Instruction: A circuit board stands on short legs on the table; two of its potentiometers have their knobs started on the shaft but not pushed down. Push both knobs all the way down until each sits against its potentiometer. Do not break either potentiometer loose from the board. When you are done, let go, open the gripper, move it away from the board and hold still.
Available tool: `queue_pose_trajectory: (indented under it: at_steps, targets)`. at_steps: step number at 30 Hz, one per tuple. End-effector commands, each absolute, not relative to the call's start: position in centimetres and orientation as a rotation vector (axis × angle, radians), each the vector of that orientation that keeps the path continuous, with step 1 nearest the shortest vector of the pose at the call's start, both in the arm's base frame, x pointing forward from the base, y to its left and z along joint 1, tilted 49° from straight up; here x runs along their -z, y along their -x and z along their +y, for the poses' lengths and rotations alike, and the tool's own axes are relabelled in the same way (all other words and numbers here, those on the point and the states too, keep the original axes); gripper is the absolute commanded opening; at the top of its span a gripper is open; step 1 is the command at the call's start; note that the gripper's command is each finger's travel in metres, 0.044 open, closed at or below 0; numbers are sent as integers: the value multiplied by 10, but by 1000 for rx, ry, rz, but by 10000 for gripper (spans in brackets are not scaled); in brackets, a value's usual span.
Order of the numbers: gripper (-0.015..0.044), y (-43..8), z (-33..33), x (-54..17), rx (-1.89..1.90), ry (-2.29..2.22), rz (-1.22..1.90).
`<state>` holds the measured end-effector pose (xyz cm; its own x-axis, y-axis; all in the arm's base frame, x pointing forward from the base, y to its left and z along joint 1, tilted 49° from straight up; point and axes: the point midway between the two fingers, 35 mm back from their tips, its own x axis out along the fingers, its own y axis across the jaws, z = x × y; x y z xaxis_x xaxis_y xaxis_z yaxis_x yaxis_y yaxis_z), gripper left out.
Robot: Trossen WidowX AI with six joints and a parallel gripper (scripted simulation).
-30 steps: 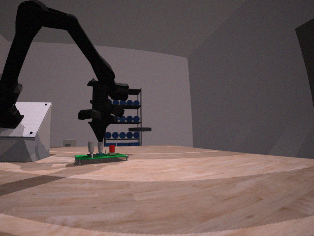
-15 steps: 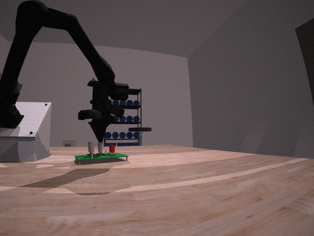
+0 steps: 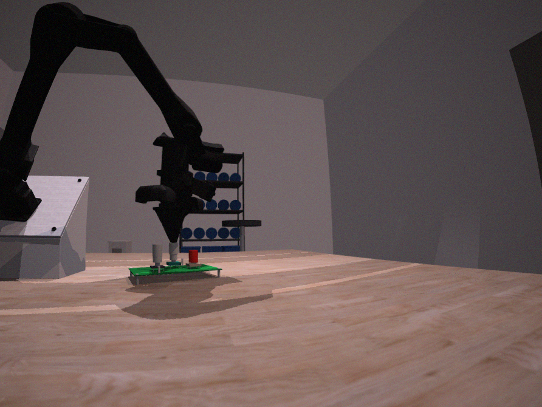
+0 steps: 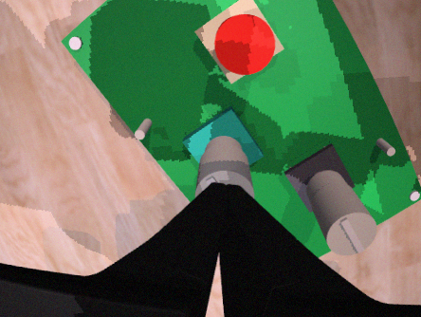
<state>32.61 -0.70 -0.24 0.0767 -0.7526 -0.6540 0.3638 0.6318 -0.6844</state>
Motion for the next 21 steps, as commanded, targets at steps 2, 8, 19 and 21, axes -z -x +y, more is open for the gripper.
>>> queue_pose_trajectory:
  at_steps: [2,8,19,21]
  targets:
    - [0,-326,-2,-2,872,383,1233]
    - [26,-324,0,-4,873,393,1235]
    - [315,-291,8,-9,867,388,1239]
    - [368,-263,11,-13,864,385,1241]
